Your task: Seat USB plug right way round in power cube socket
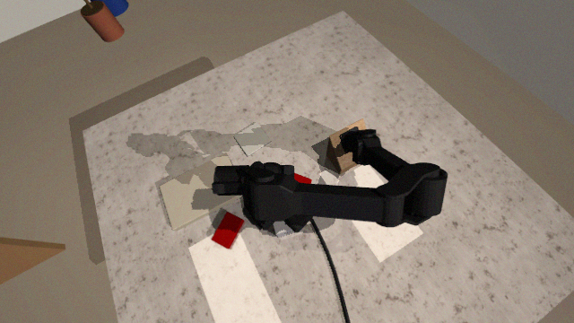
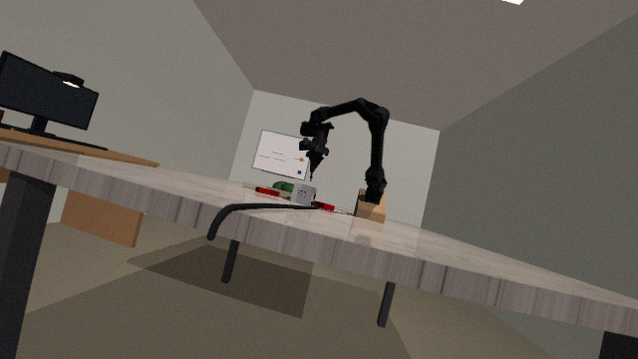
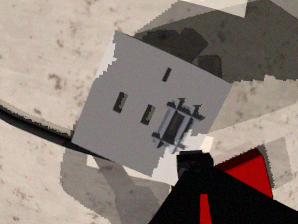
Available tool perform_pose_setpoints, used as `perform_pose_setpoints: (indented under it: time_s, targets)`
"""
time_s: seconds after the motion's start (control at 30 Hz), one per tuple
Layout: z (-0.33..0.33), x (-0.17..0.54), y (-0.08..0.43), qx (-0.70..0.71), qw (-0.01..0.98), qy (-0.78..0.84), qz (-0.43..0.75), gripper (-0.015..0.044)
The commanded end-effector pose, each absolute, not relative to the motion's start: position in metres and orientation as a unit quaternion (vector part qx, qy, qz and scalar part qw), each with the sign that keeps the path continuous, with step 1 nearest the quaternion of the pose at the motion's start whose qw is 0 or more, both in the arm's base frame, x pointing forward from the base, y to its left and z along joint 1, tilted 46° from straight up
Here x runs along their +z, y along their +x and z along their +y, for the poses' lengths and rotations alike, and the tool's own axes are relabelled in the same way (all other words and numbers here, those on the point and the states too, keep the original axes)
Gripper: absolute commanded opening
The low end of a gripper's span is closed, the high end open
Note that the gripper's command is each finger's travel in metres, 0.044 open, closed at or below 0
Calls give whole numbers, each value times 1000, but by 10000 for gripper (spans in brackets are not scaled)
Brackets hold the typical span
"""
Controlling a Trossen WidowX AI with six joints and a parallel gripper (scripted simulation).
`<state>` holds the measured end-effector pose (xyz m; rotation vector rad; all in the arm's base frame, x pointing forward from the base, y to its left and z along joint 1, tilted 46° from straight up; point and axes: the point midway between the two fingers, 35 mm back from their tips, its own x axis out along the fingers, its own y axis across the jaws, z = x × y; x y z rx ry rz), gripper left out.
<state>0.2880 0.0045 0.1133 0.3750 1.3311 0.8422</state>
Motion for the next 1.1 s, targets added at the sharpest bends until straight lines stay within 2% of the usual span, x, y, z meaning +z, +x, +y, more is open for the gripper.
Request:
perform_pose_setpoints:
  time_s: [0.0, 1.07]
  targets:
    - [5, 113, 288, 409, 698, 129, 574, 0]
    - [5, 113, 288, 607, 690, -166, 358, 0]
